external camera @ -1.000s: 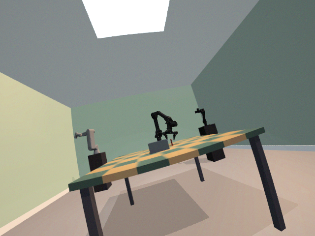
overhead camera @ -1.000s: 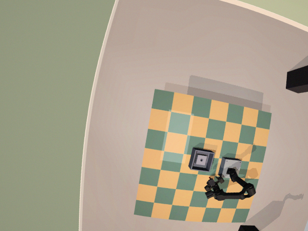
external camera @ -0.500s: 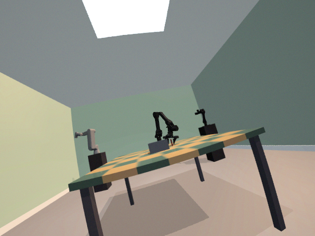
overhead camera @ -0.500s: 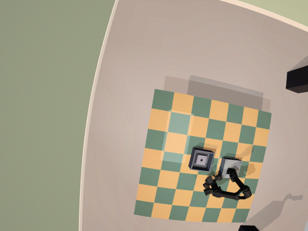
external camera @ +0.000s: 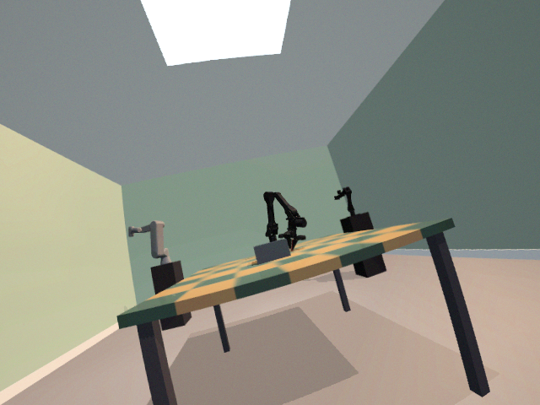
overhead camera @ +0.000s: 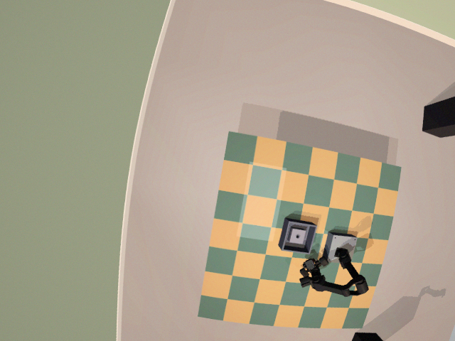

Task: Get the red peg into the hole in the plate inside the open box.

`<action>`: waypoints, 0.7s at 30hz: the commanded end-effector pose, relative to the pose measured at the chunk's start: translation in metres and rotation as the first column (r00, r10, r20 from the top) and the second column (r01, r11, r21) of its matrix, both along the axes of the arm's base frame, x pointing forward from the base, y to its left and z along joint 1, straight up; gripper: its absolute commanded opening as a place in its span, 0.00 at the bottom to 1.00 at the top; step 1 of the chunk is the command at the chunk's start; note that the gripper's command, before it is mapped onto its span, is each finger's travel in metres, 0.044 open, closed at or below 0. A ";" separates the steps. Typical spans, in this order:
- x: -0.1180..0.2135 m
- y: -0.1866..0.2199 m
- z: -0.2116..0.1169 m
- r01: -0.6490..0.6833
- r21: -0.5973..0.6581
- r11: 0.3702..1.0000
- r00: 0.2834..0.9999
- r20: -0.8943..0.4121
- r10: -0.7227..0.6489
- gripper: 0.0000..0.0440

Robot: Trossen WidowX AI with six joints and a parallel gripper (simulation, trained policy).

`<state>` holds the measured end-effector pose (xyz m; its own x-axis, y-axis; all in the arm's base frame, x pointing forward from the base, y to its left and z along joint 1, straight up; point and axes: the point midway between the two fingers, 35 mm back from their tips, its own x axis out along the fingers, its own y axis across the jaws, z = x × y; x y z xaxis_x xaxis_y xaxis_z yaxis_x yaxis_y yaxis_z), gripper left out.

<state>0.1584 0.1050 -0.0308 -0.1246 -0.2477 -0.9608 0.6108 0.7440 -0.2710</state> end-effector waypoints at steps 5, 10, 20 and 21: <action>0.017 0.000 0.027 -0.009 -0.015 1.000 0.998 0.058 0.010 0.00; 0.023 -0.004 0.044 -0.012 -0.030 0.999 0.997 0.082 0.014 0.00; 0.041 -0.014 0.083 -0.001 -0.059 0.998 0.991 0.130 0.009 0.00; 0.043 -0.016 0.087 0.004 -0.061 0.998 0.991 0.137 0.005 0.00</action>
<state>0.1940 0.0913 0.0453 -0.0139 -0.3036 -0.9527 0.6366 0.7320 -0.2425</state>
